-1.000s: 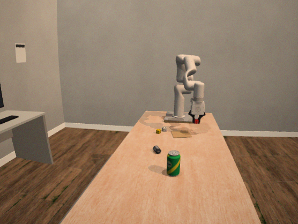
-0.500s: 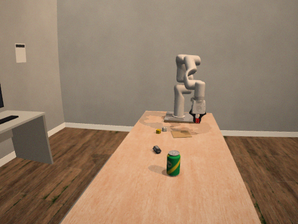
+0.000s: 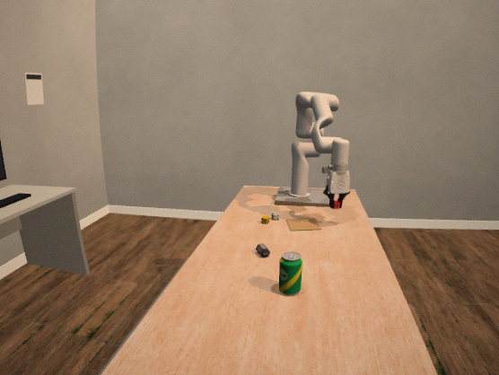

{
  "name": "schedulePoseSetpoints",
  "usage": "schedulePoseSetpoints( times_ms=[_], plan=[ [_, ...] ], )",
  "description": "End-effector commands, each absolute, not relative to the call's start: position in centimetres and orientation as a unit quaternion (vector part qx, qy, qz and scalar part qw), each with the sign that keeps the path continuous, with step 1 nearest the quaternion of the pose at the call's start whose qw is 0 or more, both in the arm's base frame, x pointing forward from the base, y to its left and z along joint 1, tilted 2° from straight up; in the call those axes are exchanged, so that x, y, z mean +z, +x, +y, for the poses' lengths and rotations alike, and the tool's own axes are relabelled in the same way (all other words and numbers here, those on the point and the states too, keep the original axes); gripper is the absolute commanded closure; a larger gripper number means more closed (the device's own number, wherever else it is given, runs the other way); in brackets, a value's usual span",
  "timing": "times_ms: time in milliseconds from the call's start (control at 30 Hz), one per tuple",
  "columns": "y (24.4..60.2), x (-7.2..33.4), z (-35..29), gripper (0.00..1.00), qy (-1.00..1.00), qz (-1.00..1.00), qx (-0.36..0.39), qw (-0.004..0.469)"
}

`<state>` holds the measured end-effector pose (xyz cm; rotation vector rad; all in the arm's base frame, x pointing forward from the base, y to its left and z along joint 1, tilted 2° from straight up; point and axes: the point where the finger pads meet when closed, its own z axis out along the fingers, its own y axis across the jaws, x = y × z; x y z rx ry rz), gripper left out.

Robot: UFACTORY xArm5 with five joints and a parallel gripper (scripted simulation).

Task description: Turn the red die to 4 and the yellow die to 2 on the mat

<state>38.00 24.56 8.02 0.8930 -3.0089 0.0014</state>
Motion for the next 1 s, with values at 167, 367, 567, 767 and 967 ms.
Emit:
schedulePoseSetpoints(
  times_ms=[167,367,567,767,967],
  plan=[
    [37.98,8.05,24.57,0.73,0.281,-0.953,-0.031,-0.106],
    [37.95,8.02,24.55,0.73,0.278,-0.949,-0.043,-0.145],
    [37.85,8.00,24.48,0.73,0.271,-0.933,-0.068,-0.228],
    [37.73,8.04,24.40,0.73,0.262,-0.912,-0.092,-0.302],
    [37.72,8.01,24.40,0.73,0.256,-0.898,-0.104,-0.342]
  ],
)
